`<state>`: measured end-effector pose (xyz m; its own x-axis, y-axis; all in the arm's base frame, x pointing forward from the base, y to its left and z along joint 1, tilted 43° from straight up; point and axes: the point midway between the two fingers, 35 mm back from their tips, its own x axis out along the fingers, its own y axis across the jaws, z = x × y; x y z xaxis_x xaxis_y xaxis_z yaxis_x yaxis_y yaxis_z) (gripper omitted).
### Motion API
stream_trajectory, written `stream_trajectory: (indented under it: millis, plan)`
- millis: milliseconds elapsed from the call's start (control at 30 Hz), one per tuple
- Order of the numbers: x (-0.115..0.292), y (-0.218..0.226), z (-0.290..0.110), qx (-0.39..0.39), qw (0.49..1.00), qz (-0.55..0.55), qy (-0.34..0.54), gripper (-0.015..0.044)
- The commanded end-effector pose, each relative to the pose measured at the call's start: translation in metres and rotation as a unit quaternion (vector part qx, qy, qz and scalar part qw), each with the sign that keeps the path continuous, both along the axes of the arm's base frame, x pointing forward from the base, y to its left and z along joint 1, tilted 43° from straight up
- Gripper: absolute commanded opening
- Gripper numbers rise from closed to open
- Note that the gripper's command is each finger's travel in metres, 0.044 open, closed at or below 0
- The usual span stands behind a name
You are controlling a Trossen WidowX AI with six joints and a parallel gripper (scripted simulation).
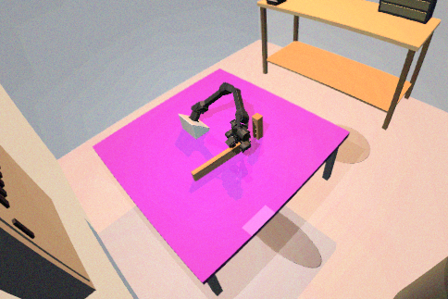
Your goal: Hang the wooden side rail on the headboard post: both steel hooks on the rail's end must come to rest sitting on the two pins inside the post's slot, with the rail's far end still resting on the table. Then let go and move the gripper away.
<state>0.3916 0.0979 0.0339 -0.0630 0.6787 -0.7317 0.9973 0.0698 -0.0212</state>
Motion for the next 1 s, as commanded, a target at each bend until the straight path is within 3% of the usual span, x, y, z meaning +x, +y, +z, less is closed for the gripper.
stream_trajectory:
  millis: [0,300,467,567,967]
  plan:
    - [-0.0001,0.0002,-0.0015,0.002,1.0,-0.003,0.002,0.0335]
    - [-0.0001,0.0002,-0.0015,0.002,1.0,-0.003,0.002,0.0099]
    - [-0.0001,0.0002,-0.0015,0.002,1.0,-0.003,0.002,0.0065]
    - [-0.0001,0.0002,-0.0015,0.002,1.0,-0.003,0.002,0.0]
    - [-0.0001,-0.0001,-0.0013,0.002,1.0,0.0,-0.001,0.0]
